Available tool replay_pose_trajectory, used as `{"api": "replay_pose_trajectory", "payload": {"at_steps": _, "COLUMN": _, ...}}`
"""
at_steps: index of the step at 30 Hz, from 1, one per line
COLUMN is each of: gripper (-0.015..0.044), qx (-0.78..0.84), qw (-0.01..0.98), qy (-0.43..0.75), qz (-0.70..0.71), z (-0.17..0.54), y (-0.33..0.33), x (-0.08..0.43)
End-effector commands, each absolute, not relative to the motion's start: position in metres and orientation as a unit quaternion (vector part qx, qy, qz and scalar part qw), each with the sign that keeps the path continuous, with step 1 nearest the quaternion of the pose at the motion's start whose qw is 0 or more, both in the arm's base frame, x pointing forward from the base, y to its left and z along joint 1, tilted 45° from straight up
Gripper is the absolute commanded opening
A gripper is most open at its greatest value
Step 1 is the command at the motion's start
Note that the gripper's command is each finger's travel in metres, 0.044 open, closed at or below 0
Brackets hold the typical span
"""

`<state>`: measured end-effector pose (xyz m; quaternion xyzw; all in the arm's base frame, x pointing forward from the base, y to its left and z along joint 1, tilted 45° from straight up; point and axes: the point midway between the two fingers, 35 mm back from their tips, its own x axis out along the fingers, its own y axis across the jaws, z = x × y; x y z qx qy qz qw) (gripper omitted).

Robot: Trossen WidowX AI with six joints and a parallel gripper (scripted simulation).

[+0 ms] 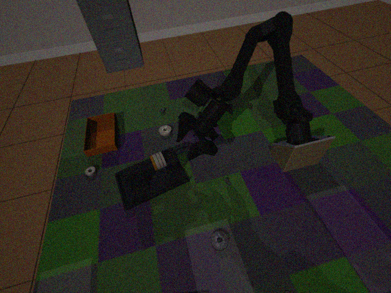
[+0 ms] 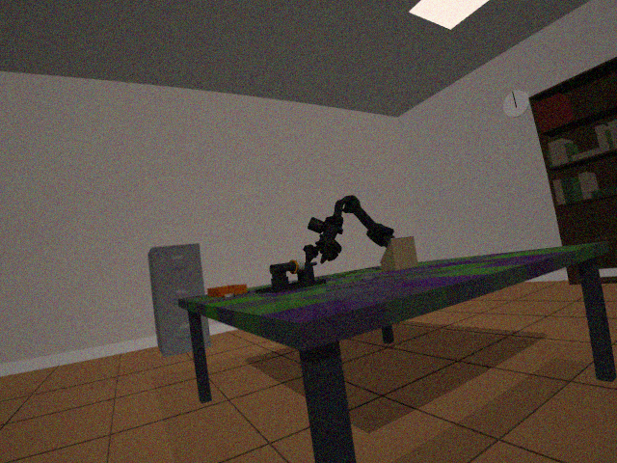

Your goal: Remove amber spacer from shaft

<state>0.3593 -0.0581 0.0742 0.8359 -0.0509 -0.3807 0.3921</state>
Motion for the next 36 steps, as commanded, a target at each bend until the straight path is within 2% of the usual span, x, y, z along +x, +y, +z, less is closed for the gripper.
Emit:
{"api": "replay_pose_trajectory", "payload": {"at_steps": 1, "gripper": 0.044, "qx": 0.837, "qw": 0.393, "qy": -0.049, "qz": -0.378, "z": 0.0719, "y": -0.0595, "x": 0.3655}}
{"api": "replay_pose_trajectory", "payload": {"at_steps": 36, "gripper": 0.044, "qx": 0.837, "qw": 0.393, "qy": -0.049, "qz": -0.378, "z": 0.0666, "y": -0.0632, "x": 0.3712}}
